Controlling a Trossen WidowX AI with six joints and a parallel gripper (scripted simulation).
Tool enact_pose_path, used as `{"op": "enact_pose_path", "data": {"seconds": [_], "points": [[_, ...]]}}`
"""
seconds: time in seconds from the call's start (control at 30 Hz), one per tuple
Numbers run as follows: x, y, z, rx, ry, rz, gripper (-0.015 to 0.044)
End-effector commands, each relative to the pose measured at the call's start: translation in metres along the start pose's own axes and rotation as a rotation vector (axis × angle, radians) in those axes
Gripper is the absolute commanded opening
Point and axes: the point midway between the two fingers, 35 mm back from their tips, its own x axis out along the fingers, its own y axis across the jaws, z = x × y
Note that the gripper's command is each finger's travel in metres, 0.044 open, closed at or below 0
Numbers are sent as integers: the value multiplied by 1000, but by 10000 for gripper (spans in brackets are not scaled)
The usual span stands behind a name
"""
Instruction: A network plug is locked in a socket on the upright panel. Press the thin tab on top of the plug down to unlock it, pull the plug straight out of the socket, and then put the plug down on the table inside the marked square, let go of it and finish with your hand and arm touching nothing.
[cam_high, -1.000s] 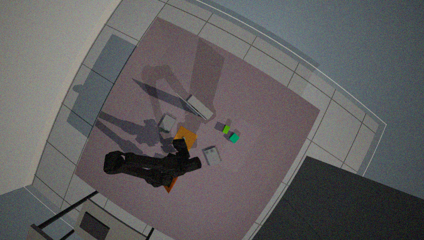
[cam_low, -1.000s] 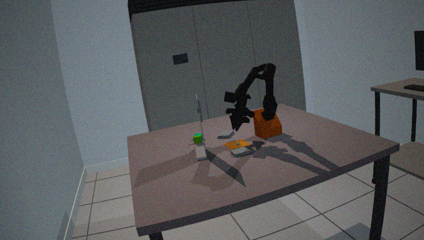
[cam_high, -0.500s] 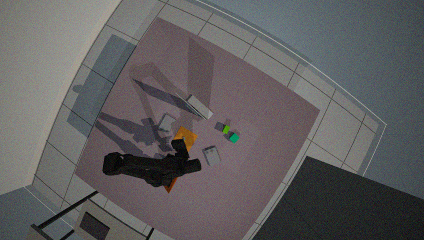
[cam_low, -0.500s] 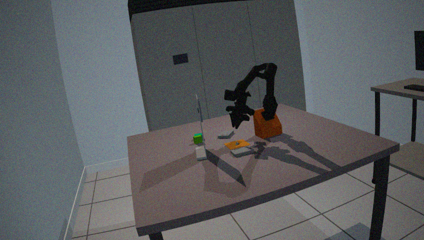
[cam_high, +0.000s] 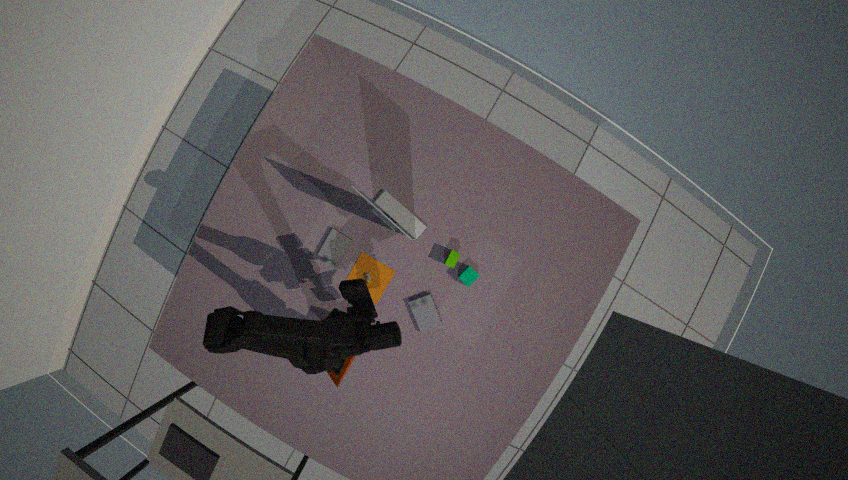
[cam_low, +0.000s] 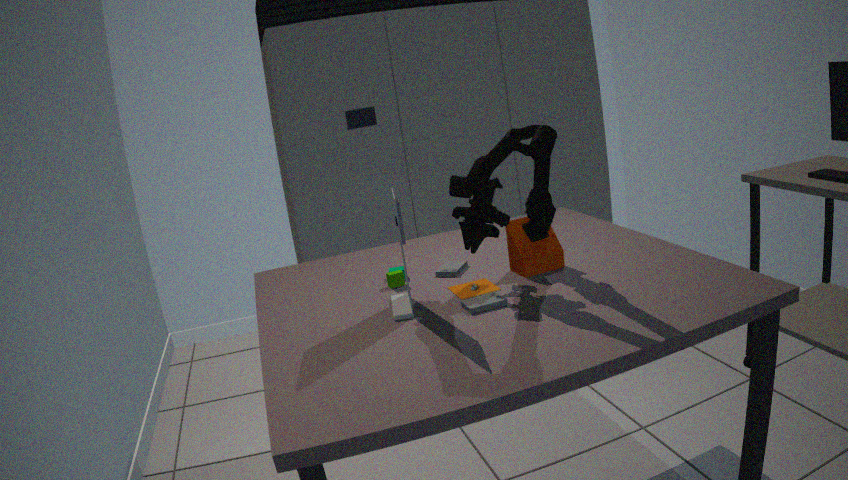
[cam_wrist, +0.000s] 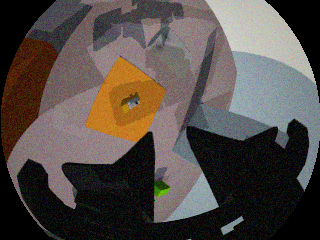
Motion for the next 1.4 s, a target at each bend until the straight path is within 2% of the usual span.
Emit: {"op": "enact_pose_path", "data": {"seconds": [0.0,0.43,1.37], "points": [[-5,-3,0,-8,3,3,156],[-12,-9,2,-10,3,-3,156],[-100,-69,3,32,165,56,156]]}}
